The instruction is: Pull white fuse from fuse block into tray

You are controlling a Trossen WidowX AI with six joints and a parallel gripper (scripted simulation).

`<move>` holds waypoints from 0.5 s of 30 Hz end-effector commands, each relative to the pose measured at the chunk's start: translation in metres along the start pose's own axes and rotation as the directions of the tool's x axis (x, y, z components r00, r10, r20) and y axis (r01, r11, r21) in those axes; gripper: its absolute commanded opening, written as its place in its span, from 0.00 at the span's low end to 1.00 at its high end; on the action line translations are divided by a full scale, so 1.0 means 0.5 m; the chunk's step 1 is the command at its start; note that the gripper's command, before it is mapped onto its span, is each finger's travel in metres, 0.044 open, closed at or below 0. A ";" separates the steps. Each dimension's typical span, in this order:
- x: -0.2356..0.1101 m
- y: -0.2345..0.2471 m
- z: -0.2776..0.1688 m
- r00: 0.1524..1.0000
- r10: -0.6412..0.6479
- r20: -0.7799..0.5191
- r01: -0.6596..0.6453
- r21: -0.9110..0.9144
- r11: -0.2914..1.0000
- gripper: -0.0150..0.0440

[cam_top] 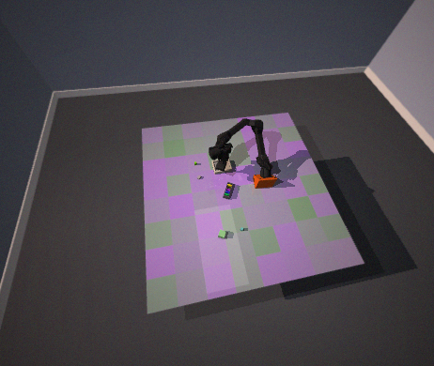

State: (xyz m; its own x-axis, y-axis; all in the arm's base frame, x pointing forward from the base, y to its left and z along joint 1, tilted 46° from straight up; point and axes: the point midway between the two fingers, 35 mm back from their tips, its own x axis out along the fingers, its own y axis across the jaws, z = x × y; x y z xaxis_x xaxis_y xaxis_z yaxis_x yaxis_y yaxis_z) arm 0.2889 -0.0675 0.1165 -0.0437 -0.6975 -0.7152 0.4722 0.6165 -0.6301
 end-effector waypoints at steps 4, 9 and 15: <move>-0.002 -0.080 0.026 1.000 -0.018 0.009 0.018 0.000 1.000 0.25; 0.000 -0.080 0.026 1.000 -0.018 0.009 0.018 0.000 1.000 0.25; 0.019 -0.079 0.027 1.000 -0.017 0.009 0.017 0.000 1.000 0.25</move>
State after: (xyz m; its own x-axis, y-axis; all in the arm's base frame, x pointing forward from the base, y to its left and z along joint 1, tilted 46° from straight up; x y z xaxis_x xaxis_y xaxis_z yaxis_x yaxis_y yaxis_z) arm 0.2829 -0.0986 0.1427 -0.0404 -0.7082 -0.7048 0.4797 0.6051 -0.6355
